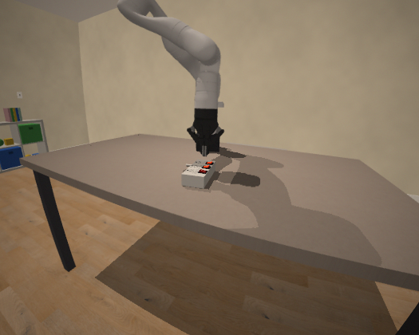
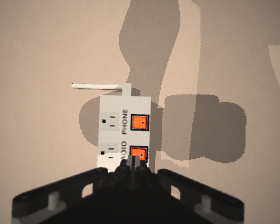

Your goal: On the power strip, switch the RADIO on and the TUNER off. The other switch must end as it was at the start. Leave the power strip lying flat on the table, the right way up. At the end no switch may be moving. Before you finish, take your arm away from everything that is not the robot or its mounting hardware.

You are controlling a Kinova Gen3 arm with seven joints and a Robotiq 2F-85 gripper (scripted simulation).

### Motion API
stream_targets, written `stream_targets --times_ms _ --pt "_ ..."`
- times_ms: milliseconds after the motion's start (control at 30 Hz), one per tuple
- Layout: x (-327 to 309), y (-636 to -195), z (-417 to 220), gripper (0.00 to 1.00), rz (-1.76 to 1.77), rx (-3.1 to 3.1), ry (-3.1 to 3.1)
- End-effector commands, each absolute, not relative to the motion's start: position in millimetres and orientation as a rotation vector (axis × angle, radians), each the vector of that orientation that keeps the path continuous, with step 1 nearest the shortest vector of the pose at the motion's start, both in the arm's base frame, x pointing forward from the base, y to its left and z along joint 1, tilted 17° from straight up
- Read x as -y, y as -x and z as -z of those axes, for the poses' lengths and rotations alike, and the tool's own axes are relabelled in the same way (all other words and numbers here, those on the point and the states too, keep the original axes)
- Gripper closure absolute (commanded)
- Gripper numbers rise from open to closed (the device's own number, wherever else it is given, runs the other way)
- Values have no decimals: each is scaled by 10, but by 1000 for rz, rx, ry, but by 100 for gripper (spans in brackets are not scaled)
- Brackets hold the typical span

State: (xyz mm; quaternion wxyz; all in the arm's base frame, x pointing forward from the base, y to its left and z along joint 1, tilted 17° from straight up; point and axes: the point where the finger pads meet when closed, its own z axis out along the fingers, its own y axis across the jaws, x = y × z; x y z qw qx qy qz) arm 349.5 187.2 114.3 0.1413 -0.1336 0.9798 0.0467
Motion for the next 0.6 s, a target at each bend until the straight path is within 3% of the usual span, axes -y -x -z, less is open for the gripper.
stream_targets --times_ms 0,133,167,567 --pt "-1873 -3497 -1148 100 -135 -2827 386" --pt "-1873 -3497 -1148 100 -135 -2827 386" --pt "-1873 -3497 -1148 0 -135 -2827 386" --pt "-1848 -3446 -1330 0 -135 -2827 386"
